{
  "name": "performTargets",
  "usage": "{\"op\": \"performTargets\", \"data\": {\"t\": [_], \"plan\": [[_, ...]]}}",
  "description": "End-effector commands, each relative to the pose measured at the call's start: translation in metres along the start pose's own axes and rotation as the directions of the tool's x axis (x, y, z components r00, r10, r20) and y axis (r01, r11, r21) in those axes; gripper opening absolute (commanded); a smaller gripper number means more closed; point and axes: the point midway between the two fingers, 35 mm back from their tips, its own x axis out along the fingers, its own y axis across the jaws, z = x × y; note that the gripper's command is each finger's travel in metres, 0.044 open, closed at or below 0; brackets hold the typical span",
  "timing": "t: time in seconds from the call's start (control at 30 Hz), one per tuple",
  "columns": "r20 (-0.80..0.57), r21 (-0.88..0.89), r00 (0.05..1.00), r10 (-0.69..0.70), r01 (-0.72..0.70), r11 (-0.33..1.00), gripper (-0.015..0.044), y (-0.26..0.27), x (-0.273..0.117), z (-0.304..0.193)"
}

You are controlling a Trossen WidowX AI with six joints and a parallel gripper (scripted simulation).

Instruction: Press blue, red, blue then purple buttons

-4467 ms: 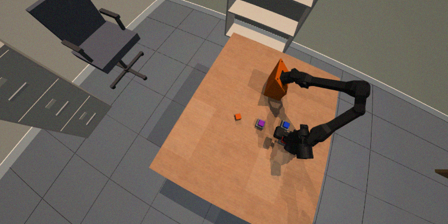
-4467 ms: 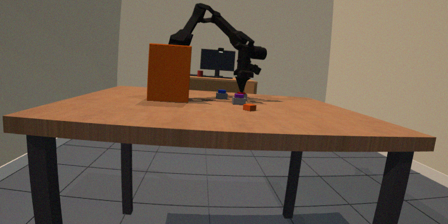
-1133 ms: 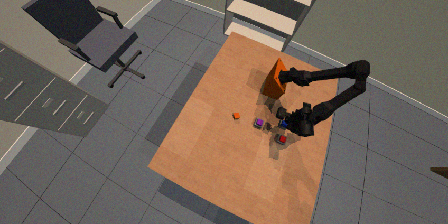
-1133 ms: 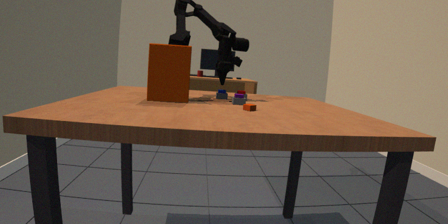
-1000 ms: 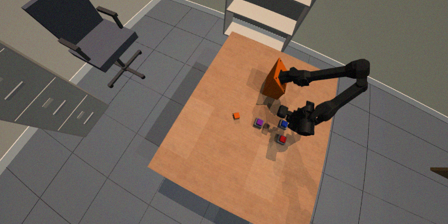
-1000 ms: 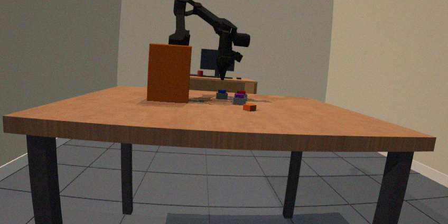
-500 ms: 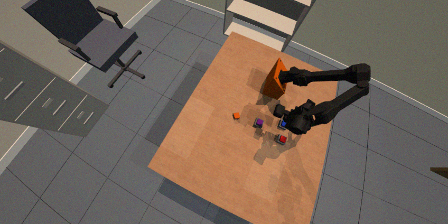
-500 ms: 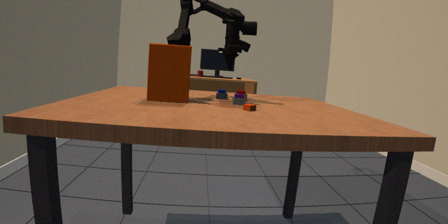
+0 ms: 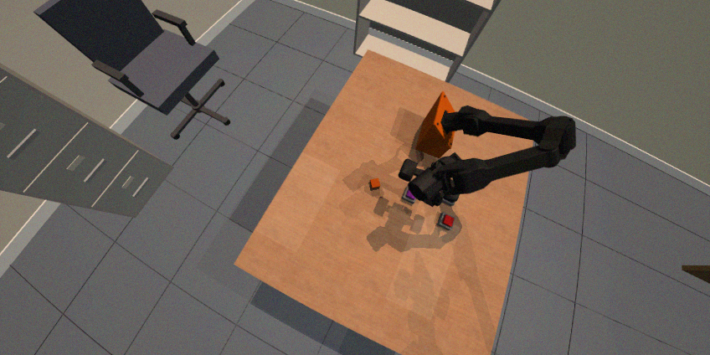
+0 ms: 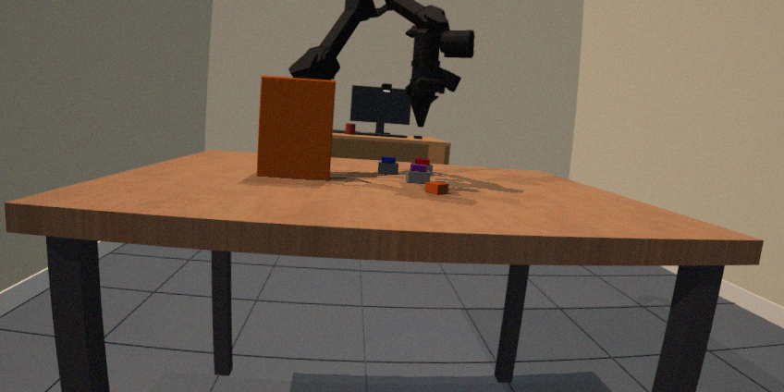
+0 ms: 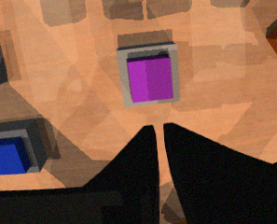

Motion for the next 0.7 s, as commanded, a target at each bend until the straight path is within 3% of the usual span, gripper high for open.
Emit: {"op": "performTargets", "data": {"t": [0.0, 0.1, 0.67], "plan": [[0.003, -0.006, 1.0, -0.003, 0.003, 1.0, 0.002, -0.004, 0.021, 0.003], [0.002, -0.006, 1.0, 0.001, -0.001, 1.0, 0.002, -0.003, 0.057, 0.002], [0.002, -0.006, 1.0, 0.001, -0.001, 1.0, 0.002, -0.003, 0.077, 0.002]]}}
